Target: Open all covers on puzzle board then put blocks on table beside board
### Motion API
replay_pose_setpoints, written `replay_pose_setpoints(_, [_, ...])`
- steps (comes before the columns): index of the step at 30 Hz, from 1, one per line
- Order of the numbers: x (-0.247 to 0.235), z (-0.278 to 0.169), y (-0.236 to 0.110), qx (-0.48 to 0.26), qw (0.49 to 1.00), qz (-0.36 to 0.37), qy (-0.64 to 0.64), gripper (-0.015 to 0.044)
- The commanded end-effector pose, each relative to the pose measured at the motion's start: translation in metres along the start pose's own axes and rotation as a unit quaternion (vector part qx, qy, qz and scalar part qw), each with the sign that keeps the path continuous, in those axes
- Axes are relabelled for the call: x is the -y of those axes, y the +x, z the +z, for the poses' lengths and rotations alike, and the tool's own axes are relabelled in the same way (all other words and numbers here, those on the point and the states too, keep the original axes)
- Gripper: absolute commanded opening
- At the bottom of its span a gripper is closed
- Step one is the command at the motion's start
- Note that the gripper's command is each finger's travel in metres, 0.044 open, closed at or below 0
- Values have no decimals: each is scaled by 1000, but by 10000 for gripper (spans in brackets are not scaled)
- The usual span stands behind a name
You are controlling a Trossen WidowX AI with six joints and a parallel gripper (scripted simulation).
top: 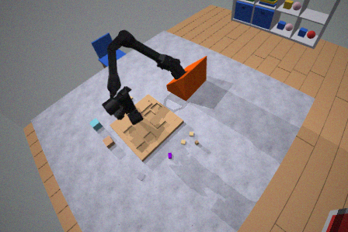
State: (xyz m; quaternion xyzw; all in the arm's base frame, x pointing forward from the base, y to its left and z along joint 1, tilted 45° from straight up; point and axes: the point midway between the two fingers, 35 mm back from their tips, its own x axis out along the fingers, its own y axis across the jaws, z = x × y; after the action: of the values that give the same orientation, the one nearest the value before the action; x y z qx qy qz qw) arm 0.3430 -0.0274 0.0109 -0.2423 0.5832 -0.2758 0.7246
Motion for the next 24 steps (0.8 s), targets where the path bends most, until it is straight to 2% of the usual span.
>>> replay_pose_setpoints(1, [0,0,-3,0,1000,0,-1,53])
replay_pose_setpoints(5, [0,1,-24,0,1000,1,10,144])
replay_pose_setpoints(12, [3,1,-55,2,1000,0,26,144])
replay_pose_setpoints(24, [4,1,-32,2,1000,0,26,144])
